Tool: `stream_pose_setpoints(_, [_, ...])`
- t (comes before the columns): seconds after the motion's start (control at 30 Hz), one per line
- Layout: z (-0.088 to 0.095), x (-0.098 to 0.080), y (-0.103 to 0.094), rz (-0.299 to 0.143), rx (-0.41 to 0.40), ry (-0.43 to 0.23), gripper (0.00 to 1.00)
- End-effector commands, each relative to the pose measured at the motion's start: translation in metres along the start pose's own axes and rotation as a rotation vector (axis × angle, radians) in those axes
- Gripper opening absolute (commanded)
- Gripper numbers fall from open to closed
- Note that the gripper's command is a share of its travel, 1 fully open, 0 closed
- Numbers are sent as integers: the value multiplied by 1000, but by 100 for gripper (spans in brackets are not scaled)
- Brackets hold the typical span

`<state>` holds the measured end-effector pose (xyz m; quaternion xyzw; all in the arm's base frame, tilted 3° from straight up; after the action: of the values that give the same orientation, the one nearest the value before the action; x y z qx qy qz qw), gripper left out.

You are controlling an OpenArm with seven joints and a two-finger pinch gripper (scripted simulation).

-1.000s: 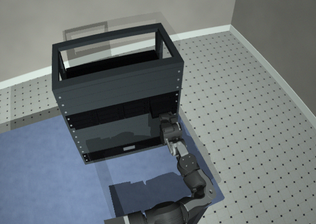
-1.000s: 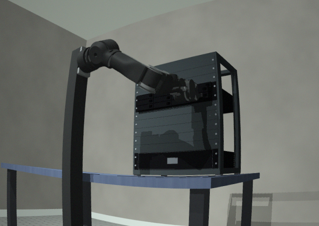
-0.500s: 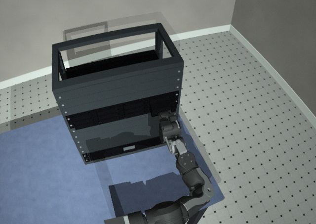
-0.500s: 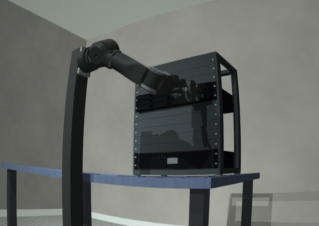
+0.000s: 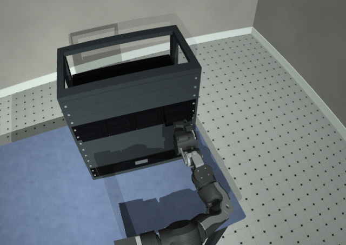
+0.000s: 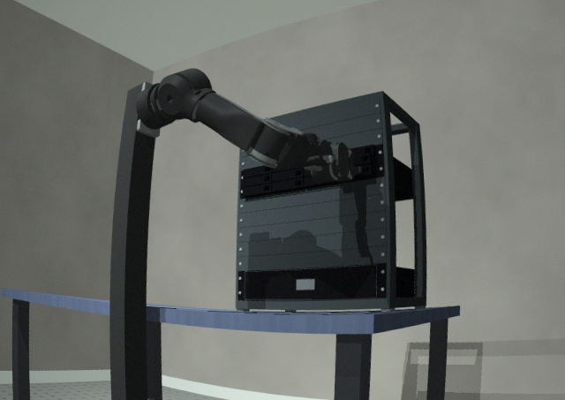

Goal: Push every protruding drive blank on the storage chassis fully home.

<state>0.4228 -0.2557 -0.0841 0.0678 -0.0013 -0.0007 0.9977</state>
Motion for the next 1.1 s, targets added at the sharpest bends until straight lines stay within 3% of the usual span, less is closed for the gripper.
stream_pose_setpoints(0.0, [0, 3, 4, 12, -3, 1, 0])
stream_pose_setpoints(1.07, [1, 9, 6, 14, -3, 0, 0])
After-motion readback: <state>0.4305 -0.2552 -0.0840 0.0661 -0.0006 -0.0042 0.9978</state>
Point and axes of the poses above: the point where the finger pads meet when closed, its own x axis out along the fingers, its own z axis across the jaws, y = z × x, the point moved 4 cm from there along -x, back along the fingers, and after that the axes turned 5 degrees about x, right-handed, at the moved point
